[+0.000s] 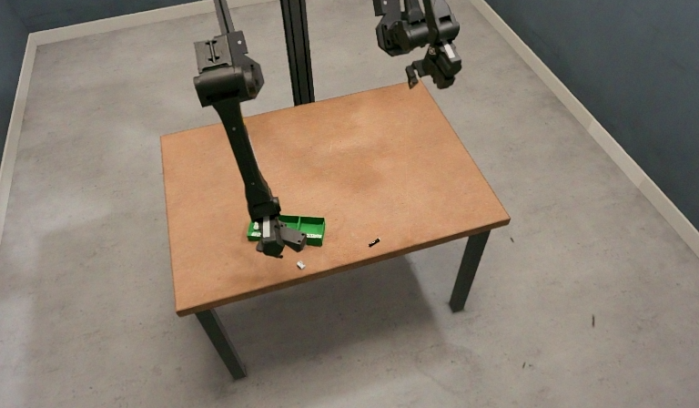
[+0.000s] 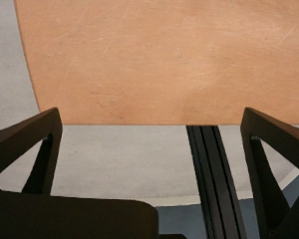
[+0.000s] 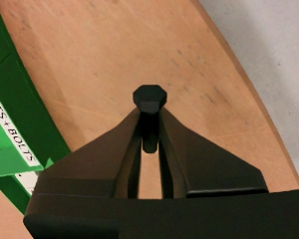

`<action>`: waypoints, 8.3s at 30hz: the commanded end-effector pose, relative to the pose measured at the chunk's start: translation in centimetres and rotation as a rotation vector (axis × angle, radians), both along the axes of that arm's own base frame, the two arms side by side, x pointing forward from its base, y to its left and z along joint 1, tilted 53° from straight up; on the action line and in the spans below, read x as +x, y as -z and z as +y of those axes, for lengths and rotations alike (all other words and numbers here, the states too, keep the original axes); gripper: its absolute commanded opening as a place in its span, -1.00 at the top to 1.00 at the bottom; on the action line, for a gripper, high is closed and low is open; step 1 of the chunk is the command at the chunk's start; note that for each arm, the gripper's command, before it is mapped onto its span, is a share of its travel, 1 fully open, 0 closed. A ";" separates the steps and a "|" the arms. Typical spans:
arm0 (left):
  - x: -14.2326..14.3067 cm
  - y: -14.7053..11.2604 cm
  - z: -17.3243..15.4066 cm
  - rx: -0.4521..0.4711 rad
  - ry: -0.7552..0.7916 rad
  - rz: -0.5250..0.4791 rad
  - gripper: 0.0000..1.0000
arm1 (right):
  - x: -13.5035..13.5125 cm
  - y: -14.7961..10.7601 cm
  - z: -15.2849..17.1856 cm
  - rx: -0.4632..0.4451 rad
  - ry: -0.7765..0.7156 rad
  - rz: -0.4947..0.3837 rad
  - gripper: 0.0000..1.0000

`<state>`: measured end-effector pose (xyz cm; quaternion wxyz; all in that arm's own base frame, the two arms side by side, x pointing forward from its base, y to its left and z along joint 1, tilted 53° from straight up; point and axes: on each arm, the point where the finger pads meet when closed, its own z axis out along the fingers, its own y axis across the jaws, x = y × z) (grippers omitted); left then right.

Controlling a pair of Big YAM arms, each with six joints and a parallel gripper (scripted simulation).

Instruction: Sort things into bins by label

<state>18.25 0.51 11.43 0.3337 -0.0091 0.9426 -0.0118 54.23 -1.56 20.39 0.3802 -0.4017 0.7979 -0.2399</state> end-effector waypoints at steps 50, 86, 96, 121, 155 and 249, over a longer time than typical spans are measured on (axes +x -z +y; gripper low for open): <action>0.4 -2.7 0.1 0.002 -0.004 -0.048 -1.00 | -7.3 9.8 4.3 -0.206 -0.141 -0.010 0.81; 0.4 -2.7 0.1 0.002 -0.004 -0.048 -1.00 | -4.6 13.6 3.7 -0.218 -0.154 0.021 0.81; 0.4 -2.7 0.1 0.002 -0.004 -0.048 -1.00 | -3.3 14.5 3.6 -0.218 -0.153 0.021 0.81; 0.4 -2.7 0.1 0.002 -0.004 -0.048 -1.00 | -3.8 14.2 4.2 -0.211 -0.159 0.025 0.43; 0.4 -2.7 0.1 0.002 -0.004 -0.048 -1.00 | -8.0 11.1 5.0 -0.205 -0.162 0.023 0.43; 0.4 -2.7 0.1 0.002 -0.004 -0.048 -1.00 | 6.5 2.7 5.7 0.366 0.279 -0.047 0.43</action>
